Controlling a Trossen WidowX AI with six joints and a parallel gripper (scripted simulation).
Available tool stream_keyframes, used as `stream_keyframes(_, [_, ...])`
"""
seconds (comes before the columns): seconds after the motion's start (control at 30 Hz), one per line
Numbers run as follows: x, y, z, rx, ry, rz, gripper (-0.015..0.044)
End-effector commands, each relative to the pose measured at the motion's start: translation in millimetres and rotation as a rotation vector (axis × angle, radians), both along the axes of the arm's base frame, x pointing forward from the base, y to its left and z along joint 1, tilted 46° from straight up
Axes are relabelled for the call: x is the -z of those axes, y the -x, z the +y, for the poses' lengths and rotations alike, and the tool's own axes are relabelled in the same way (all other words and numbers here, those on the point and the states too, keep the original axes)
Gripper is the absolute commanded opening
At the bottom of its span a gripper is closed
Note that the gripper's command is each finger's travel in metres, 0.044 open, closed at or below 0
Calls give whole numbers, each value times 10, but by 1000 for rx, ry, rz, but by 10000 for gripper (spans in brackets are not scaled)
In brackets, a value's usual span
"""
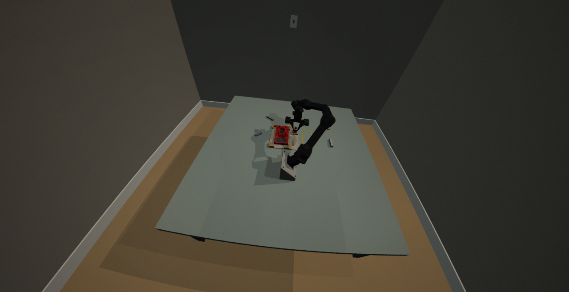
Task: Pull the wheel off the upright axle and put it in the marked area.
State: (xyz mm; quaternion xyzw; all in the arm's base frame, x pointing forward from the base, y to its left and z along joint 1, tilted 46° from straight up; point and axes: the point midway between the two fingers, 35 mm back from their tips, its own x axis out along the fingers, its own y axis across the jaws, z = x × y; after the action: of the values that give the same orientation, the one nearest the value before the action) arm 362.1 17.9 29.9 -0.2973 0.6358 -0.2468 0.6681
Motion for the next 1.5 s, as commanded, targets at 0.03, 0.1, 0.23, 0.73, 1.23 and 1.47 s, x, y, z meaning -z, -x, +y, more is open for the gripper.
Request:
stream_keyframes(0.03, [-70,14,99,-18,-4,-4,0])
stream_keyframes(0.1, [-74,15,104,-18,-4,-3,0])
stream_keyframes(0.23, [-83,16,113,-18,-4,-3,0])
stream_keyframes(0.73, [-117,20,148,-19,-3,-3,0])
stream_keyframes(1.23, [-152,26,183,-20,-3,-3,0])
stream_keyframes(1.47, [-168,29,199,-20,-2,-3,0])
